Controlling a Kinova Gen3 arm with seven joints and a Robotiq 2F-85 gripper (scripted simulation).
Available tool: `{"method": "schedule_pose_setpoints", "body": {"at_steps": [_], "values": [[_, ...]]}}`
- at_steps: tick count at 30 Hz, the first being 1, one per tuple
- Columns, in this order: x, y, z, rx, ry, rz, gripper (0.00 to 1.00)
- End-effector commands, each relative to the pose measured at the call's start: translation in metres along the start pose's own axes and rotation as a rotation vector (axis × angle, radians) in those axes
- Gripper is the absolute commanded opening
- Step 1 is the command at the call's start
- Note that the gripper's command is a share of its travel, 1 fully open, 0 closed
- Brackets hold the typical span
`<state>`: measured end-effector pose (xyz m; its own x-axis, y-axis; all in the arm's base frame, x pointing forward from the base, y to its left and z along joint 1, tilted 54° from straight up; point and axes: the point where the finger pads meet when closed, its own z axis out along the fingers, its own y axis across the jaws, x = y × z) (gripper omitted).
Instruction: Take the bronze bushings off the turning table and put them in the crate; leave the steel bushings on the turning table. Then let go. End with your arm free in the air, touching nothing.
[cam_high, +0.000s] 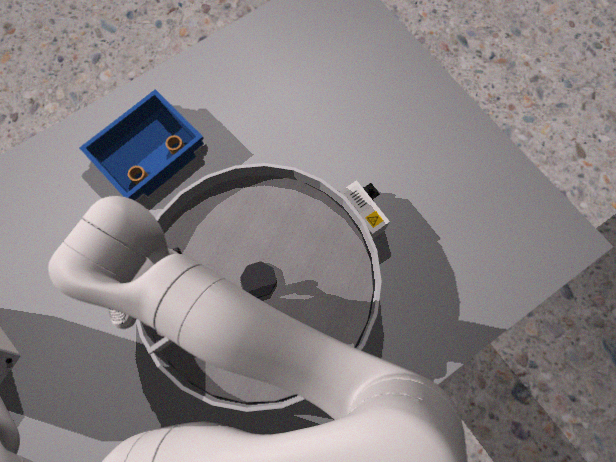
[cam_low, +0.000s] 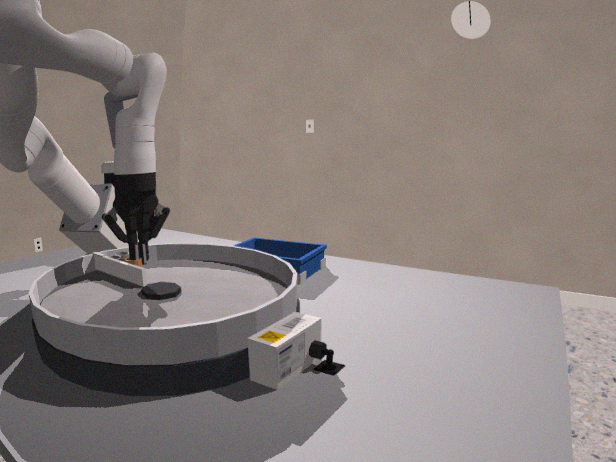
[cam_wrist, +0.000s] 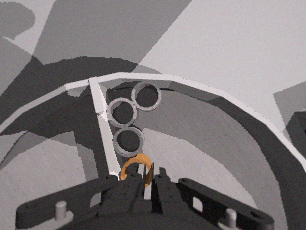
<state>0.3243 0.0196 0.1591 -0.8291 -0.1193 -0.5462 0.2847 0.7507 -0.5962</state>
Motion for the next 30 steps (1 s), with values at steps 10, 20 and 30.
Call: {"method": "schedule_pose_setpoints", "body": {"at_steps": [10,20,30], "values": [[0.000,0.000,-0.008,-0.001,-0.001,0.000,0.00],[0.000,0.000,-0.012,-0.001,-0.001,0.000,0.00],[0.000,0.000,-0.015,-0.001,-0.001,0.000,0.00]]}}
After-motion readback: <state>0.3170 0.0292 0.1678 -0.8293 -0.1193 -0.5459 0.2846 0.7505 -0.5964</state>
